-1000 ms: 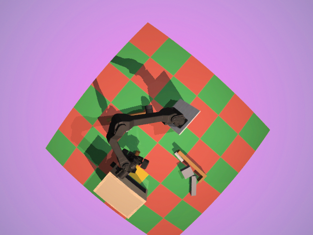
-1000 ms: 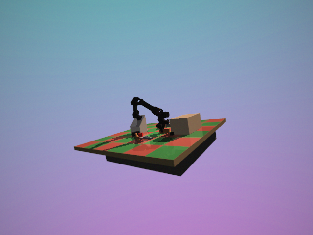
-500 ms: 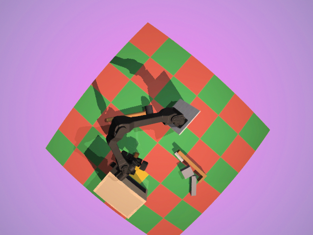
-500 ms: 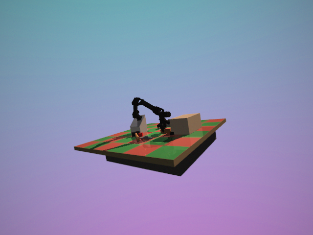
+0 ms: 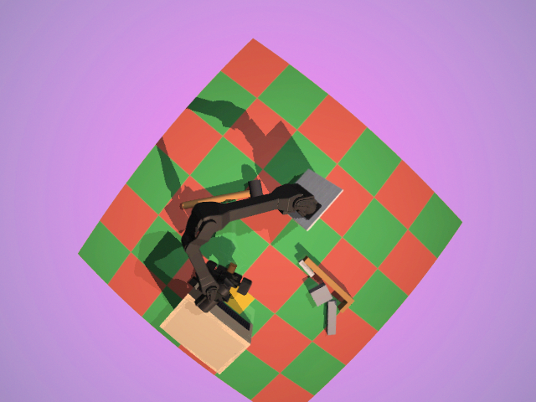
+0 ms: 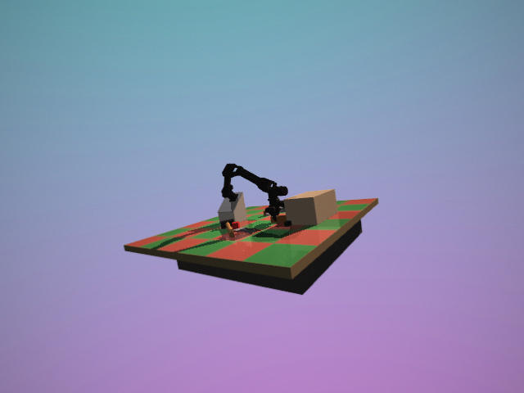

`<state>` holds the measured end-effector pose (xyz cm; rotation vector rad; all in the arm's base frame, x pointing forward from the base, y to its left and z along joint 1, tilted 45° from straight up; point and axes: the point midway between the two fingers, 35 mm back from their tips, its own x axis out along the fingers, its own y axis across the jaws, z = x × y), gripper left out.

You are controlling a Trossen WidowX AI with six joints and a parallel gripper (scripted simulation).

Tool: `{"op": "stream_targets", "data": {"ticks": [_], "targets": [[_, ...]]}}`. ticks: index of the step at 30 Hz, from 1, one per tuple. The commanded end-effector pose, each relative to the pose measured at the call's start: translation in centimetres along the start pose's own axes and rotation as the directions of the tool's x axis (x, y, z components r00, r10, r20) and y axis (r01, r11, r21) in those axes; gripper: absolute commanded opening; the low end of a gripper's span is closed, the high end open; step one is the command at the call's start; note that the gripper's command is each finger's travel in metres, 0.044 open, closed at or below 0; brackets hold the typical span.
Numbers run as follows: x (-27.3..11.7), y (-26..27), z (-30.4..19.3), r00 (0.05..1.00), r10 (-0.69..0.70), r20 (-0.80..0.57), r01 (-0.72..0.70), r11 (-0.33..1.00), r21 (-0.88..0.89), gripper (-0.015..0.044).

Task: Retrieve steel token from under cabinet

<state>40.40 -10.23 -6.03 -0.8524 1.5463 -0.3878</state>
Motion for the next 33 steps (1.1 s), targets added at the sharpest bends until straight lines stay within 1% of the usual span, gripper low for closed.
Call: {"op": "stream_targets", "data": {"ticks": [1, 23, 33], "targets": [[0.0, -0.2, 0.8, 1.000, -0.001, 0.010, 0.001, 1.000, 0.014, 0.0000], [0.0, -0.3, 2.4, 1.000, -0.001, 0.011, 0.001, 1.000, 0.015, 0.0000], [0.1, 1.1, 2.4, 1.000, 0.000, 0.011, 0.000, 1.000, 0.015, 0.0000]]}}
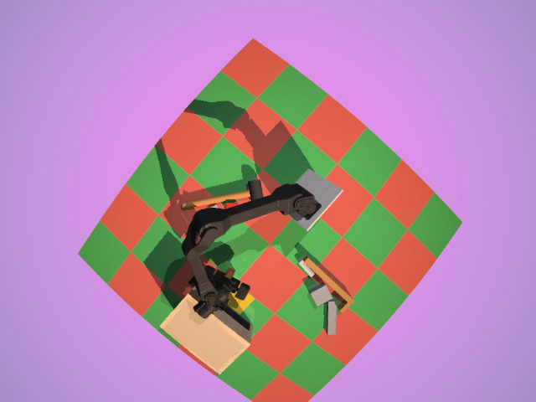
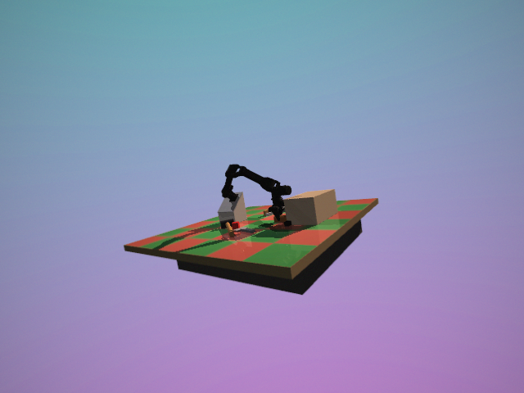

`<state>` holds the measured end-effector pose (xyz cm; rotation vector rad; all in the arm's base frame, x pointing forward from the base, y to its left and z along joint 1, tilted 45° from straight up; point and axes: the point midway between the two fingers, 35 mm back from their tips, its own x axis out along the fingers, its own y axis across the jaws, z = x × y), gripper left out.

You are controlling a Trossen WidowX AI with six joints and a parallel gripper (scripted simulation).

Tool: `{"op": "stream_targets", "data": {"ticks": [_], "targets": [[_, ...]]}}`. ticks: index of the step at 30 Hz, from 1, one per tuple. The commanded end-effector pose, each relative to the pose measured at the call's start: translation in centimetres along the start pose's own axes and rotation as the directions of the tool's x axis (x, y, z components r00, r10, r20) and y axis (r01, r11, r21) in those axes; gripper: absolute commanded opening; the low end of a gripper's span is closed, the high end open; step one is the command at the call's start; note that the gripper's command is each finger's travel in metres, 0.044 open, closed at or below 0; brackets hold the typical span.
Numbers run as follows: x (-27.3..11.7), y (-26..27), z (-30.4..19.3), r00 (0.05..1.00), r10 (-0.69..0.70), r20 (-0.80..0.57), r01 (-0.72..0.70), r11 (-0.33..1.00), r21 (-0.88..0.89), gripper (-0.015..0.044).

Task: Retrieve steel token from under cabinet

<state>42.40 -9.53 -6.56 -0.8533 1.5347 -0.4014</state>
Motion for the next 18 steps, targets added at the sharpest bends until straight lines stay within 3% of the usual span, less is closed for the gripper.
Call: {"op": "stream_targets", "data": {"ticks": [1, 18], "targets": [[0.09, 0.97, 0.19, 1.000, 0.011, 0.007, -0.011, 1.000, 0.004, 0.0000], [0.05, 1.78, 0.15, 1.000, 0.011, 0.007, -0.011, 1.000, 0.004, 0.0000]]}}
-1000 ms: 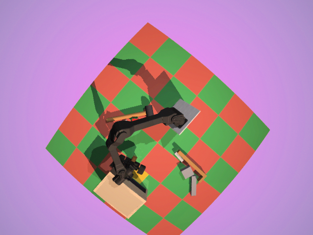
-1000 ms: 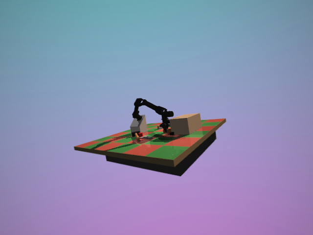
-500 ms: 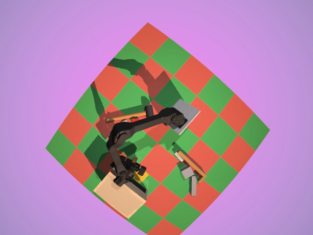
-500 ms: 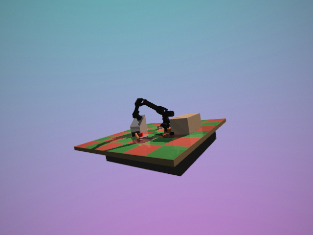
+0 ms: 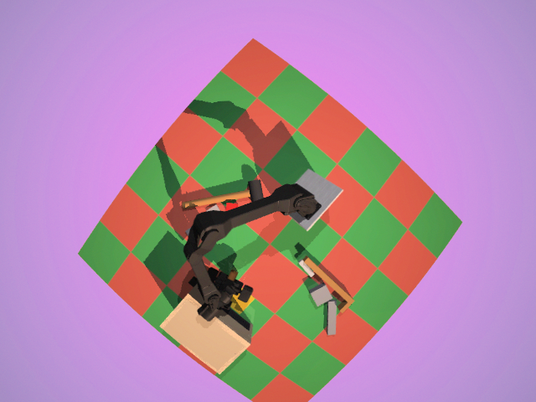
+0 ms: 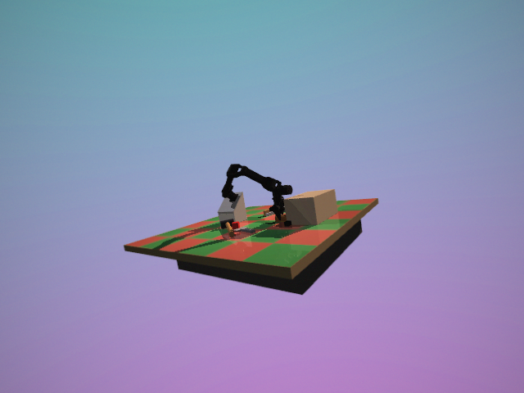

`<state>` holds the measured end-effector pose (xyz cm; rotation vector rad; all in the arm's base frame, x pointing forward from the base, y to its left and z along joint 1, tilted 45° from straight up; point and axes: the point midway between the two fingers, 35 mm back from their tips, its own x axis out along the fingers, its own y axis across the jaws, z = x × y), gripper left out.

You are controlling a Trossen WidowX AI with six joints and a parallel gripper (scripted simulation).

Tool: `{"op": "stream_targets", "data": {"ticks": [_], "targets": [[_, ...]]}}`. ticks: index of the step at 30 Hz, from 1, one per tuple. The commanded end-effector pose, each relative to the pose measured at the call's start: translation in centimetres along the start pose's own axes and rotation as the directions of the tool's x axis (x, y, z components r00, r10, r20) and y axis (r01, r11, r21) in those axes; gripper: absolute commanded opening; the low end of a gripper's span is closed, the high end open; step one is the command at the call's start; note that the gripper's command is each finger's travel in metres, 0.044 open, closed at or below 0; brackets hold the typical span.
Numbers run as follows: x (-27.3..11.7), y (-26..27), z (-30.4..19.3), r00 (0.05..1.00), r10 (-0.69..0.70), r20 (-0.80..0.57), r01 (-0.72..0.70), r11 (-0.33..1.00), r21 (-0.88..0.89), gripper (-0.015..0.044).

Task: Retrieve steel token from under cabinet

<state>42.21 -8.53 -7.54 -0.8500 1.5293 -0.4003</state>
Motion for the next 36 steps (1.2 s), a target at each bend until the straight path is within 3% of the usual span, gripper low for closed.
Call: {"op": "stream_targets", "data": {"ticks": [1, 36], "targets": [[0.1, 0.4, -0.1, 1.000, 0.010, 0.001, -0.010, 1.000, 0.001, 0.0000], [0.1, 0.0, -3.1, 1.000, 0.010, 0.000, -0.010, 1.000, -0.001, 0.0000]]}}
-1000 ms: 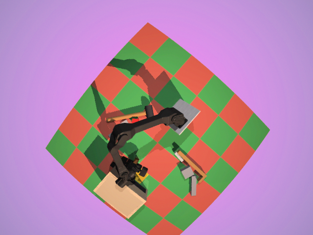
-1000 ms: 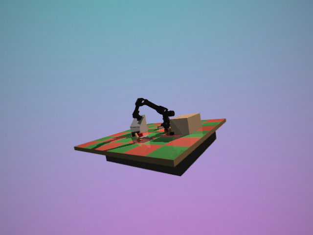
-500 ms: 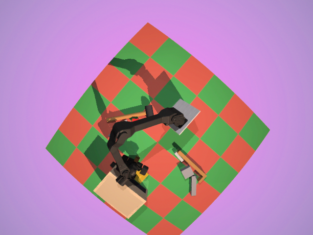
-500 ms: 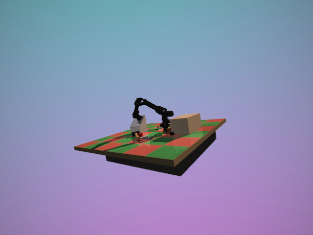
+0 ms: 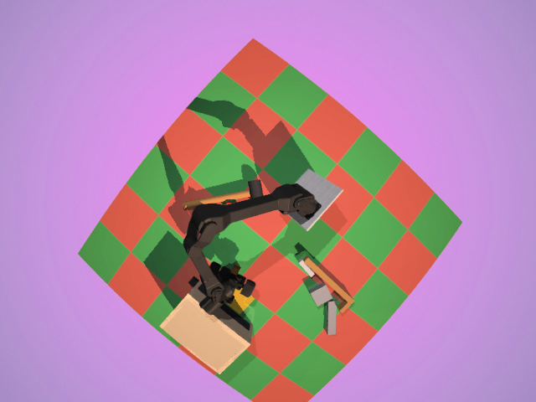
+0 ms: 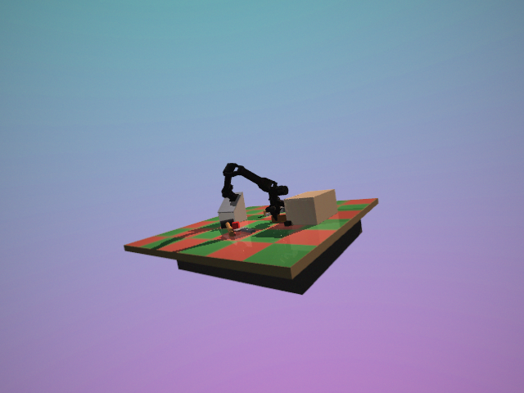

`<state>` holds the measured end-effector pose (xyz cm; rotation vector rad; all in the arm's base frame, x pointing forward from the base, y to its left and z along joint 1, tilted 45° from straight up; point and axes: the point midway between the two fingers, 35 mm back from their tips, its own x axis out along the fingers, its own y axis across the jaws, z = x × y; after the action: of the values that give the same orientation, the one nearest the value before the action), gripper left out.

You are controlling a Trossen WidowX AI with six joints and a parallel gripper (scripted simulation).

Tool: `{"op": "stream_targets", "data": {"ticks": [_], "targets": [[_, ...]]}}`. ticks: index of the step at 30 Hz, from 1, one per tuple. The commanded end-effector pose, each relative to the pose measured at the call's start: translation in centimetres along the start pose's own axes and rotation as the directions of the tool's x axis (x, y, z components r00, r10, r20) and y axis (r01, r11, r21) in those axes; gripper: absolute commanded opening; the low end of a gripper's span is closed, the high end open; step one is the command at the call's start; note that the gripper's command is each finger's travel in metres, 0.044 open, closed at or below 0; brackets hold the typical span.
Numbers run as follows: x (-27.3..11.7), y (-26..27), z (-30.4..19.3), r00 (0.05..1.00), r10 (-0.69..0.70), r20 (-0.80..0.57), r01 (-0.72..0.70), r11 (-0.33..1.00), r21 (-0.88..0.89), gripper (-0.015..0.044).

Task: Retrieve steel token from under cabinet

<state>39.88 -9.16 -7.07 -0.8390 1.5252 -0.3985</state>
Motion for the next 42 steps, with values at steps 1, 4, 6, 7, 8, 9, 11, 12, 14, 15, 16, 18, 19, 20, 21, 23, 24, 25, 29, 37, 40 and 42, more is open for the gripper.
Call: {"op": "stream_targets", "data": {"ticks": [1, 4, 6, 7, 8, 9, 11, 12, 14, 15, 16, 18, 19, 20, 21, 23, 24, 25, 29, 37, 40, 42], "targets": [[0.1, 0.1, -0.7, 1.000, 0.003, -0.005, -0.003, 1.000, -0.008, 0.0000], [0.1, 0.1, -1.0, 1.000, 0.003, -0.005, -0.003, 1.000, -0.008, 0.0000], [0.1, 0.1, -1.2, 1.000, 0.003, -0.005, -0.003, 1.000, -0.009, 0.0000], [0.1, 0.1, -1.3, 1.000, 0.003, -0.005, -0.003, 1.000, -0.009, 0.0000], [0.1, 0.1, -1.3, 1.000, 0.003, -0.005, -0.003, 1.000, -0.009, 0.0000], [0.1, 0.1, -1.4, 1.000, 0.003, -0.005, -0.003, 1.000, -0.009, 0.0000], [0.1, 0.1, -1.6, 1.000, 0.003, -0.005, -0.003, 1.000, -0.009, 0.0000], [0.1, 0.0, -1.7, 1.000, 0.003, -0.005, -0.003, 1.000, -0.009, 0.0000], [0.1, 0.0, -1.9, 1.000, 0.003, -0.006, -0.003, 1.000, -0.009, 0.0000], [0.1, 0.0, -2.0, 1.000, 0.003, -0.006, -0.003, 1.000, -0.009, 0.0000], [0.1, 0.0, -2.1, 1.000, 0.003, -0.006, -0.003, 1.000, -0.009, 0.0000], [0.1, 0.0, -2.3, 1.000, 0.003, -0.006, -0.003, 1.000, -0.009, 0.0000], [0.1, 0.0, -2.4, 1.000, 0.003, -0.006, -0.003, 1.000, -0.009, 0.0000], [0.1, 0.0, -2.5, 1.000, 0.003, -0.006, -0.003, 1.000, -0.009, 0.0000], [0.1, 0.0, -2.6, 1.000, 0.003, -0.006, -0.003, 1.000, -0.009, 0.0000], [0.1, 0.0, -2.8, 1.000, 0.003, -0.006, -0.003, 1.000, -0.009, 0.0000], [0.1, -0.1, -2.9, 1.000, 0.003, -0.006, -0.003, 1.000, -0.009, 0.0000], [0.1, -0.1, -3.0, 1.000, 0.003, -0.006, -0.003, 1.000, -0.009, 0.0000], [0.1, -0.1, -3.3, 1.000, 0.003, -0.006, -0.003, 1.000, -0.010, 0.0000], [0.1, -0.2, -4.1, 1.000, 0.003, -0.007, -0.003, 1.000, -0.010, 0.0000], [0.1, -0.2, -4.4, 1.000, 0.003, -0.007, -0.003, 1.000, -0.010, 0.0000], [0.1, -0.2, -4.6, 1.000, 0.003, -0.007, -0.003, 1.000, -0.010, 0.0000]]}}
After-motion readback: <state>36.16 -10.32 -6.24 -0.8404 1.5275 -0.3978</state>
